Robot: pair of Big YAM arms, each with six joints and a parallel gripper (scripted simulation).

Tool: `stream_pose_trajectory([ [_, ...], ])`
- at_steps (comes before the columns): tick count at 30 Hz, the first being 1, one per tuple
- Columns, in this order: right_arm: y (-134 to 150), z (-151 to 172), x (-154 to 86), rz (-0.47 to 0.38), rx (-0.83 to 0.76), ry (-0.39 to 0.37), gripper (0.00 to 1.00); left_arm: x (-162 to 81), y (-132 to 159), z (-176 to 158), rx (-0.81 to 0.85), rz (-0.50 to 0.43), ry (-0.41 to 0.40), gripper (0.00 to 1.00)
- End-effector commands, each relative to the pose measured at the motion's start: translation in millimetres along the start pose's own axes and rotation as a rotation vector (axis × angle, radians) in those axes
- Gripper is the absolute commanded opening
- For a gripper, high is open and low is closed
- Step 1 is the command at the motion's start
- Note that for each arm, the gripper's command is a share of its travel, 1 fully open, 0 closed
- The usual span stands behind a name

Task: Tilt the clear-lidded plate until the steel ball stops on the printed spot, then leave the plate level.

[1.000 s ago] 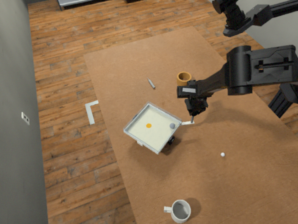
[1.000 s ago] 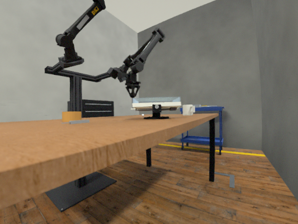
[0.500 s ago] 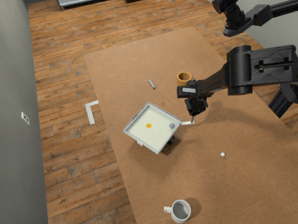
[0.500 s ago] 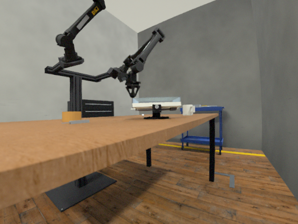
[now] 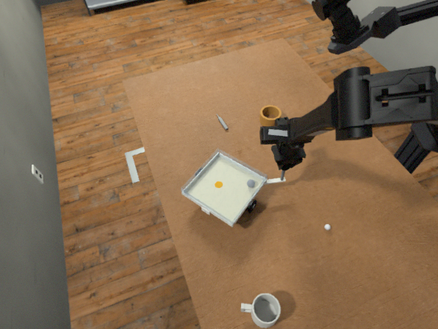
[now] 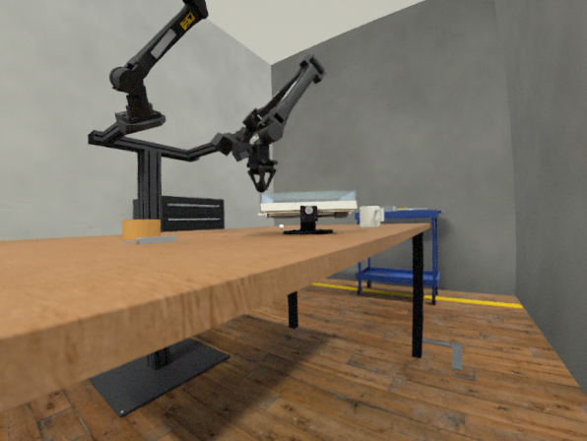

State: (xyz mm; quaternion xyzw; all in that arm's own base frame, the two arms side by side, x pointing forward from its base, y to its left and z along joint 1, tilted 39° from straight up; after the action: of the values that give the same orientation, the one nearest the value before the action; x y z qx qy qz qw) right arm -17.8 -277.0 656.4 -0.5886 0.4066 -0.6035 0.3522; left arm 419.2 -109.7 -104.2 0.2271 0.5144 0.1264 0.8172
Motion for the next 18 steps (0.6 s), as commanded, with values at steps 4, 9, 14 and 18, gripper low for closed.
stream_pose_trajectory([
  [4,-19.9,-3.6,3.9,-0.038,-0.013,0.009,1.0,4.4,8.5,0.6,-0.004,0.007,-0.013,0.0],
  [9,-19.9,-3.6,3.9,-0.038,-0.013,0.009,1.0,-2.8,-7.8,3.6,0.021,-0.007,-0.034,0.0],
  [14,-19.9,-3.6,3.9,-0.038,-0.013,0.009,1.0,-2.2,-11.9,5.1,-0.001,-0.01,-0.035,0.0],
  [18,-19.9,-3.6,3.9,-0.038,-0.013,0.009,1.0,-3.9,-12.3,6.9,-0.005,-0.011,-0.038,0.0],
])
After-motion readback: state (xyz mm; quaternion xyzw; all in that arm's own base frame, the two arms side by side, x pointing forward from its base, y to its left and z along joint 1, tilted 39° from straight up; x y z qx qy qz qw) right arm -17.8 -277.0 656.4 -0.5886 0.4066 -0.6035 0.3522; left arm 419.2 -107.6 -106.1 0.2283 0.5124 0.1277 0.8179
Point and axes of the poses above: on each arm, the point where the finger pads meet when closed, its own x axis out along the fingers, its own z axis across the jaws, y = z × x, the point moved 5 cm from there along -x, back along the fingers, and after that the axes turned 2 degrees about -x, right-handed, at the moved point
